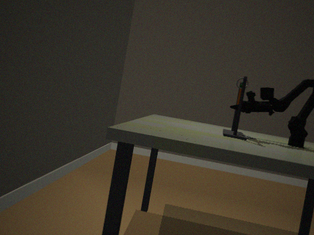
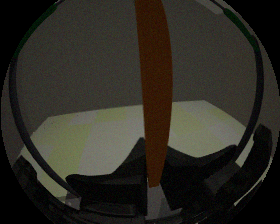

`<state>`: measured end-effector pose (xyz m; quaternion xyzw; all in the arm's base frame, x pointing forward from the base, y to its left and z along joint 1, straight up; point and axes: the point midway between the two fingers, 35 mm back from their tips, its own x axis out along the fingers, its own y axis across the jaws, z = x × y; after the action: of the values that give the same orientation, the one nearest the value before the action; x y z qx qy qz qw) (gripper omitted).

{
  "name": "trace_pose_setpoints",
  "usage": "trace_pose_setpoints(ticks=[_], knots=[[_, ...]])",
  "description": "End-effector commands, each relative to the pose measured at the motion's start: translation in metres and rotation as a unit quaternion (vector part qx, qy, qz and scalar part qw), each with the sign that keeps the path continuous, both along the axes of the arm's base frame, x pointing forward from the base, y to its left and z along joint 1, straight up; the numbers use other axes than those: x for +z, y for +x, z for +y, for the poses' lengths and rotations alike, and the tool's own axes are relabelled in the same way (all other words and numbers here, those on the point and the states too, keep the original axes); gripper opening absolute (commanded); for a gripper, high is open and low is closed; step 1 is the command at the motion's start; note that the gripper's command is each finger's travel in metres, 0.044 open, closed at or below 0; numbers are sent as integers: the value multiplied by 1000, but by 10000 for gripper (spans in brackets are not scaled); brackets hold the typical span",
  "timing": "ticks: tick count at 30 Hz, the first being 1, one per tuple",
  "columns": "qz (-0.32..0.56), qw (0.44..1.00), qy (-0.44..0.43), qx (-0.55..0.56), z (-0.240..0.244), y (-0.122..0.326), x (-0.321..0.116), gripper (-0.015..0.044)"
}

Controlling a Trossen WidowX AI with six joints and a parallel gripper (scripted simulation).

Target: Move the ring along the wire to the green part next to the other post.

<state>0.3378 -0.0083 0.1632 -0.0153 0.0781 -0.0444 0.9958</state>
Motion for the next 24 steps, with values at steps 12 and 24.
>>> trace_pose_setpoints(ticks=[12, 24], knots=[[3, 1000, -19, 16, 11, -1, -3, -150], [1, 1000, 4, 1, 28, 1, -4, -150]])
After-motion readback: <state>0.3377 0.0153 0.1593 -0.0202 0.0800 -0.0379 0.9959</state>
